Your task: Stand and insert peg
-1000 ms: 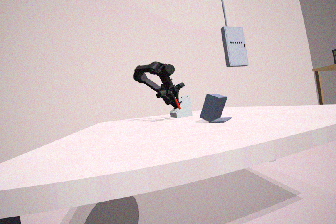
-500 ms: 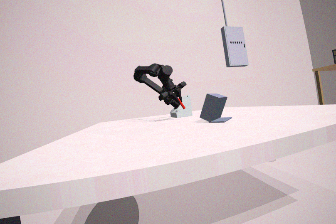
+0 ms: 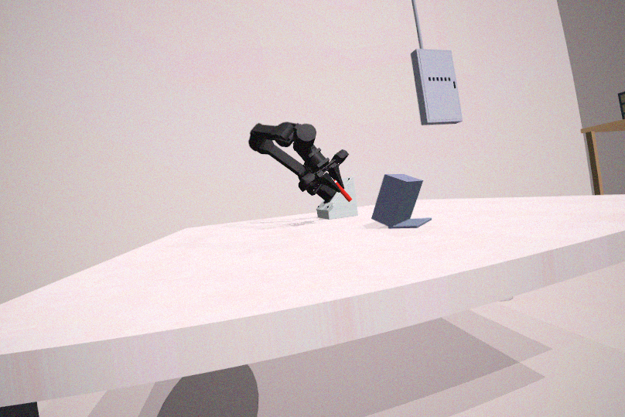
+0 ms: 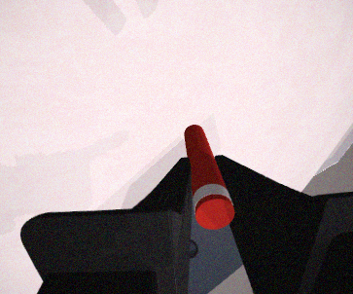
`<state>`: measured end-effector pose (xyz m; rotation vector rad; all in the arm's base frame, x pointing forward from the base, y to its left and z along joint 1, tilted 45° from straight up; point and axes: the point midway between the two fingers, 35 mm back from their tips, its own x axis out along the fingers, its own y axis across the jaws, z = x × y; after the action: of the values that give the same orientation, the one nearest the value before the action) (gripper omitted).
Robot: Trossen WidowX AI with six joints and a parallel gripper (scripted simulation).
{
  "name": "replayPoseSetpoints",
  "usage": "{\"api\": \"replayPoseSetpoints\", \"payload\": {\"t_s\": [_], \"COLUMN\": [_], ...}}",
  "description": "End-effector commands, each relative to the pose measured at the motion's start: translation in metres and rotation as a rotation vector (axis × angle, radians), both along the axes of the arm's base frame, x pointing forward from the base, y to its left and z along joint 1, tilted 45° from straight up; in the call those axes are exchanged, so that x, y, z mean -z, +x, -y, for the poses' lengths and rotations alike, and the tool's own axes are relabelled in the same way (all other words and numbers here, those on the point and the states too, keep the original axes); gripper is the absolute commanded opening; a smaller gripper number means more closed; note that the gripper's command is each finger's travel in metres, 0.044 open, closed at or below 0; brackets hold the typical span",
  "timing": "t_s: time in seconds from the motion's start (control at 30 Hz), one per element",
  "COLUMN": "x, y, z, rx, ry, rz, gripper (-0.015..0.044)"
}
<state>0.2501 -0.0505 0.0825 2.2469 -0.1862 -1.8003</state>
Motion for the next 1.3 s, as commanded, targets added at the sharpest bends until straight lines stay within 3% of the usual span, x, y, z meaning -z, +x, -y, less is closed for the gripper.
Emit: {"api": "replayPoseSetpoints", "payload": {"t_s": [0.0,1.27], "x": [0.002,-0.010], "y": [0.006,0.058], "z": [-0.001,0.008], "rx": [-0.006,-0.048], "ry": [0.027,0.191], "rz": [0.034,0.372], "gripper": [0.0000,0.0000]}}
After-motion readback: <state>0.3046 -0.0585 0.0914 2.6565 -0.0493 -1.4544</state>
